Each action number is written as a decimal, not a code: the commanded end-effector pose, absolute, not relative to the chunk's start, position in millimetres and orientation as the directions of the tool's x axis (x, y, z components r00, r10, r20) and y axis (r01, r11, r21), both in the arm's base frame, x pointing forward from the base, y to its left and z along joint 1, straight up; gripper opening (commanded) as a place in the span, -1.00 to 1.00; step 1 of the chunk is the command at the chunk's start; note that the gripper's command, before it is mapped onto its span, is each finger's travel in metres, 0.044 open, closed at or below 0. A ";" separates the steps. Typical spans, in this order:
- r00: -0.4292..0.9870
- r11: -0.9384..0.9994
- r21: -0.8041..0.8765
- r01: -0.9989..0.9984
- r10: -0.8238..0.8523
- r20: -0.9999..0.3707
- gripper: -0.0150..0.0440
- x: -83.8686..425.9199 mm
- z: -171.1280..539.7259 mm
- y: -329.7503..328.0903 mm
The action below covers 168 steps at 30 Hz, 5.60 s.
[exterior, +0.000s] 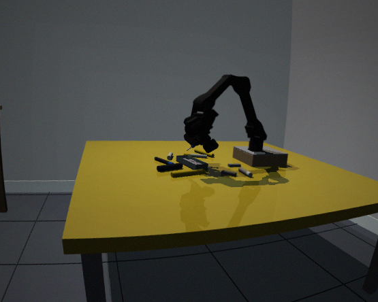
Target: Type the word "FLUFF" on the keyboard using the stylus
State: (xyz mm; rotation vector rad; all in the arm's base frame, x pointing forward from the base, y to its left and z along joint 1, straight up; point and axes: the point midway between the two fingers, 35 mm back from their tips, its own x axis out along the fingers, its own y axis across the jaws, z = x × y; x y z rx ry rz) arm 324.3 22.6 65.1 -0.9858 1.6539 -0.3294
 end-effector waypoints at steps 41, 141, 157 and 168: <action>0.184 -0.196 -0.029 -0.980 -0.845 -0.503 -0.49 364.9 74.8 51.5; 0.183 -0.191 -0.037 -0.981 -0.843 -0.506 -0.27 363.9 67.8 50.9; 0.181 -0.194 -0.026 -0.981 -0.847 -0.500 -0.49 336.6 70.1 34.0; 0.181 -0.195 -0.024 -0.981 -0.848 -0.499 -0.49 333.6 51.8 31.7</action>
